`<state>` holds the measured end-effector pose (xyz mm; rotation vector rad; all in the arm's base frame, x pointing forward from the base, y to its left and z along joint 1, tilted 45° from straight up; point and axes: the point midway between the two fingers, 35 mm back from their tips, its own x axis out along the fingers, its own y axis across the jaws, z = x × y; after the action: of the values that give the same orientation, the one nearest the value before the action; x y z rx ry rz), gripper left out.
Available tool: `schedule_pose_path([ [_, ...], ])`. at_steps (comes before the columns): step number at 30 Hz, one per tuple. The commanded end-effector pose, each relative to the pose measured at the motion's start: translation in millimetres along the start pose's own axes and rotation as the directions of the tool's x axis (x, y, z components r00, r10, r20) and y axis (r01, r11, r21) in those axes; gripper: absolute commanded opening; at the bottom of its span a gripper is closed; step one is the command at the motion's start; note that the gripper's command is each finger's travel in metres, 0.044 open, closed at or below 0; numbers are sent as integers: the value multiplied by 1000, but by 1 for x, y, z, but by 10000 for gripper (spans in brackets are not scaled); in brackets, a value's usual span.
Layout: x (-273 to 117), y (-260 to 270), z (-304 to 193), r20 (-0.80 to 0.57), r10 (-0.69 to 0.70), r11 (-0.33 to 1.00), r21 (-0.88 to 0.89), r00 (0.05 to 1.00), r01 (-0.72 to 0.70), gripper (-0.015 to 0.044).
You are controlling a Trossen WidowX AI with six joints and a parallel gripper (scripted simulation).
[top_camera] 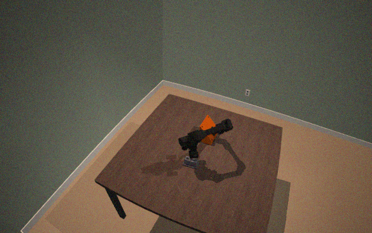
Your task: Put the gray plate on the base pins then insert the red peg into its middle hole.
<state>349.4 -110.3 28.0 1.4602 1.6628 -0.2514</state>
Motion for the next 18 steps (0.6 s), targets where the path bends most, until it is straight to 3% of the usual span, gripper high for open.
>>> schedule_pose_path([
  [1,-1,0,0,2,-3,1000,-5,1000,3,0],
  [18,1,0,0,1,0,1000,-1,1000,0,0],
])
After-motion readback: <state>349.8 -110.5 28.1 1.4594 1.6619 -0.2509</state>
